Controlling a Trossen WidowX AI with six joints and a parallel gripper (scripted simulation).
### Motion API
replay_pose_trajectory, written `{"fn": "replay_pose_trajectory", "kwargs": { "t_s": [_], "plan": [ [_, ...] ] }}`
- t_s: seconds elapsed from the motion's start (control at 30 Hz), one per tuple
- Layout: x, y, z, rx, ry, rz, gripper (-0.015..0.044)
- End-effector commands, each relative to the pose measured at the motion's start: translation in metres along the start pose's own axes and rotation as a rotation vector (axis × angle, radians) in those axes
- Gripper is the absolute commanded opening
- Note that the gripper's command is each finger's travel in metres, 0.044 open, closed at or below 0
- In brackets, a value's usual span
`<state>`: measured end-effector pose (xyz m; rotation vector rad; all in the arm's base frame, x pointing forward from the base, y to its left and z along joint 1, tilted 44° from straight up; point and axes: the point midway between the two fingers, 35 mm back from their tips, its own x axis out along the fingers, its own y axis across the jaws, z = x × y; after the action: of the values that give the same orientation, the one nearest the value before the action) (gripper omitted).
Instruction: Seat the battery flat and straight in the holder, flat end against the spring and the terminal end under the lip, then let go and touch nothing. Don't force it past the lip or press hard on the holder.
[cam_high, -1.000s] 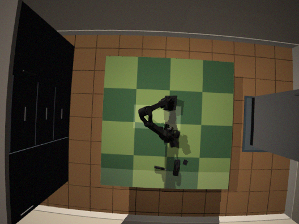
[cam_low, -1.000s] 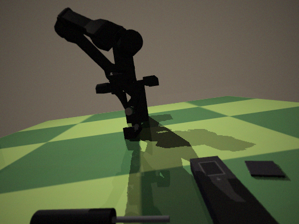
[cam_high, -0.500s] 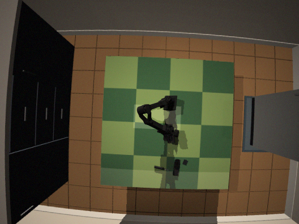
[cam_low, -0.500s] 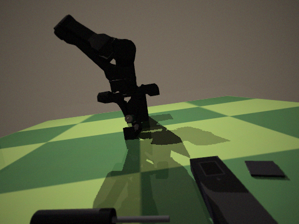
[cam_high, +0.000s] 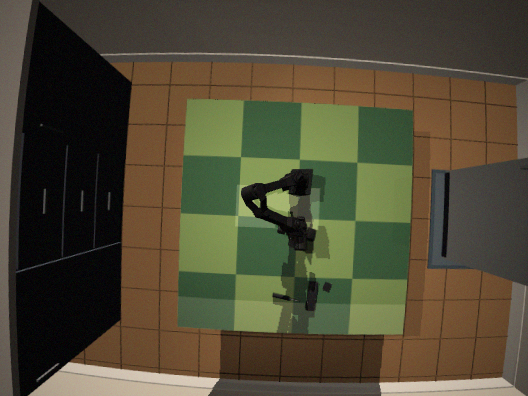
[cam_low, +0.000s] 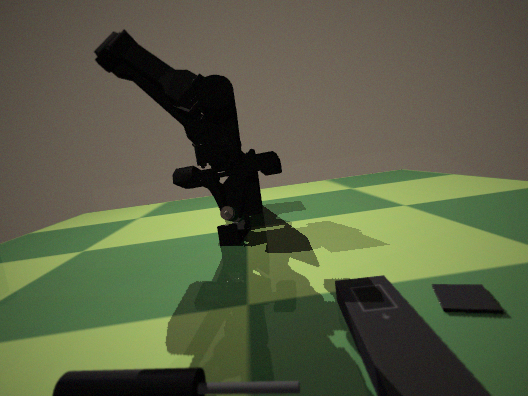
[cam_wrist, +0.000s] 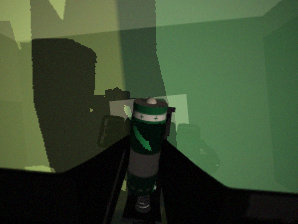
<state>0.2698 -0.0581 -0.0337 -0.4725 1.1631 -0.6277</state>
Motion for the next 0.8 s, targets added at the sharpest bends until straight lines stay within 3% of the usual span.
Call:
{"fn": "replay_pose_trajectory", "kwargs": {
  "t_s": [0.0, 0.77],
  "plan": [
    [0.0026, 0.0000, -0.0039, -0.009, -0.017, -0.003, 0.0076],
    [0.0098, 0.0006, -0.0109, -0.016, -0.132, 0.011, 0.0076]
  ]
}}
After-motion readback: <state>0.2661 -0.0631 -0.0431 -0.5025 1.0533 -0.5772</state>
